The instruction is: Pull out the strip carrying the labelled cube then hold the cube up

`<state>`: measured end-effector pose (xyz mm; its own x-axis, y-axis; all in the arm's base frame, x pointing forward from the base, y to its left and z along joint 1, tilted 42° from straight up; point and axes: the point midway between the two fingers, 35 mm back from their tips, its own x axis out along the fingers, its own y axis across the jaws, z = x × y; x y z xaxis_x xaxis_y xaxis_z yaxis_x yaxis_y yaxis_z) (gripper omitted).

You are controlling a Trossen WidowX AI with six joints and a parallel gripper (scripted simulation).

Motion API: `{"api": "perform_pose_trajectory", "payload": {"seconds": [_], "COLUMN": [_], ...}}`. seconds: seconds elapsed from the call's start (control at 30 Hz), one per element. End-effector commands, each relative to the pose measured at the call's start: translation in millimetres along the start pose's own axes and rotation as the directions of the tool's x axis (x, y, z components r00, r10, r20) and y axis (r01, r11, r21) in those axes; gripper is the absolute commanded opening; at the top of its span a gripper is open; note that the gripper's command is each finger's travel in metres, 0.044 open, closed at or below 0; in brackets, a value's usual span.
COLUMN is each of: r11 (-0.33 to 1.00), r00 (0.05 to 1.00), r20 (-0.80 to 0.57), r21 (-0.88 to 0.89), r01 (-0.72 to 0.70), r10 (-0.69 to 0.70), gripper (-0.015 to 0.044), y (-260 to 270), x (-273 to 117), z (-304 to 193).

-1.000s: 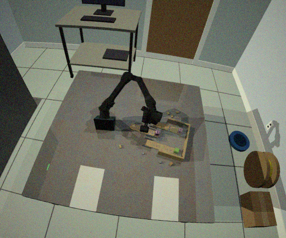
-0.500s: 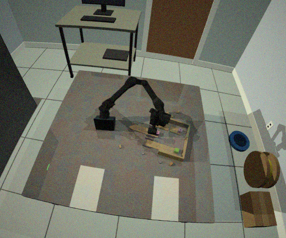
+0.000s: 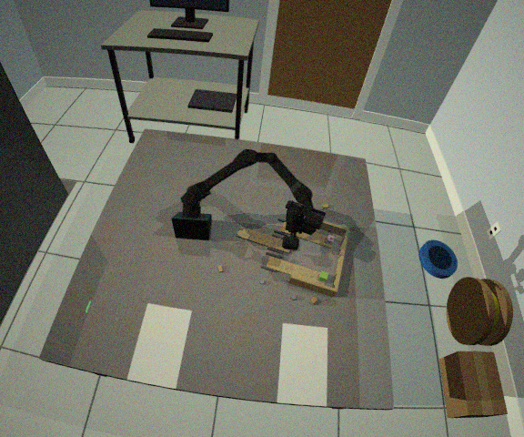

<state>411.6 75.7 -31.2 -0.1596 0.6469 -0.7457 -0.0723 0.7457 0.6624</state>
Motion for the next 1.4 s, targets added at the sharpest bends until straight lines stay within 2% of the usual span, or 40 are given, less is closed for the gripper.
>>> {"api": "perform_pose_trajectory", "payload": {"seconds": [0.0,0.07,1.07,1.2,1.37], "r11": [1.0,1.0,1.0,1.0,1.0], "r00": [1.0,1.0,1.0,1.0,1.0], "r20": [0.003,0.003,0.003,0.005,0.005], "r21": [0.001,0.001,0.001,-0.007,-0.007], "r01": [-0.002,-0.002,-0.004,0.0,0.0], "r10": [0.002,0.002,0.004,0.0,0.0], "gripper": [0.0282,0.025,0.025,0.0145,0.0112], "y": [1,1,1,2,2], "x": [4,7,52,50,50], "z": [3,3,3,5,5]}}
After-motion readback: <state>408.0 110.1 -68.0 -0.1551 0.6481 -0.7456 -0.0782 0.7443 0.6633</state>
